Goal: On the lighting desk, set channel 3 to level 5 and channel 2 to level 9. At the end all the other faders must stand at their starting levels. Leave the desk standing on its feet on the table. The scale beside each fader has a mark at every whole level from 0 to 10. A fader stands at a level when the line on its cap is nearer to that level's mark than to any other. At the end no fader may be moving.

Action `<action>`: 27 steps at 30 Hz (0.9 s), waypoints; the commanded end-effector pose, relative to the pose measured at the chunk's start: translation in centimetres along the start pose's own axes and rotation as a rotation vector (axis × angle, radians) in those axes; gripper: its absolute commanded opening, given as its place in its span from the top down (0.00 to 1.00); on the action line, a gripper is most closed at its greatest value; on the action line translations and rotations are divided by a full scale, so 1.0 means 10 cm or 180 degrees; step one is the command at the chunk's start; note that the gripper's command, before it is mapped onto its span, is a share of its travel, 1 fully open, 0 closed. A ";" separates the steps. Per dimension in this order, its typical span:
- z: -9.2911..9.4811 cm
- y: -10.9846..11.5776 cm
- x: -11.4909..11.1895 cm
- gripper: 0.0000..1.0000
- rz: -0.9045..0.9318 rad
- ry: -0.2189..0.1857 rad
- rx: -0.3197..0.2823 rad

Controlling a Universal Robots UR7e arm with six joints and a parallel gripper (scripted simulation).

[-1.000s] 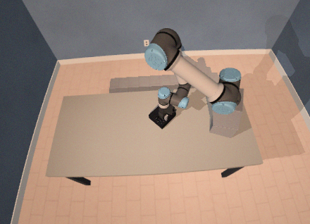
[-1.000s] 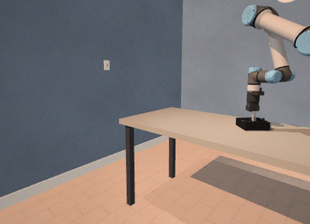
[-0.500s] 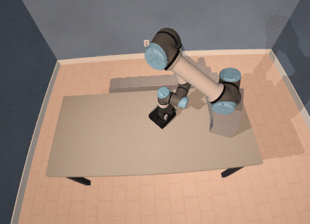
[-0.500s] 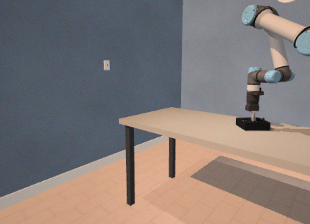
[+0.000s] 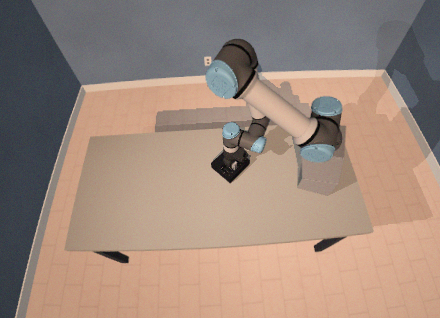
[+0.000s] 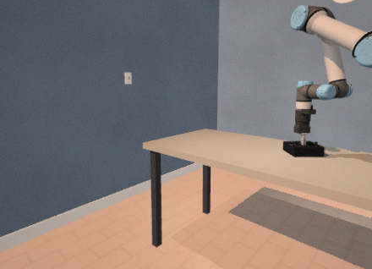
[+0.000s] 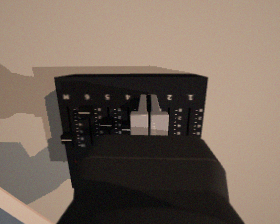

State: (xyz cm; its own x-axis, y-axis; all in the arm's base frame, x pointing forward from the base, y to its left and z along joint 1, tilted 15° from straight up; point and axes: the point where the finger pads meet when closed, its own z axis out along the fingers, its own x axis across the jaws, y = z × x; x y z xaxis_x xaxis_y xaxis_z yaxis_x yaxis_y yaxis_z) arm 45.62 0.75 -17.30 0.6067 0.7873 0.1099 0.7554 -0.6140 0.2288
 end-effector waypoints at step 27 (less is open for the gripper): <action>0.00 0.13 0.00 1.00 0.0000 0.0002 -0.0010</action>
State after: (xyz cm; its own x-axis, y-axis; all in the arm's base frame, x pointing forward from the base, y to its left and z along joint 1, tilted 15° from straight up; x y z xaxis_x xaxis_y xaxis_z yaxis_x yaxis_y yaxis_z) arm 46.49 0.05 -17.04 0.6067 0.7873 0.1099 0.7553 -0.6141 0.2289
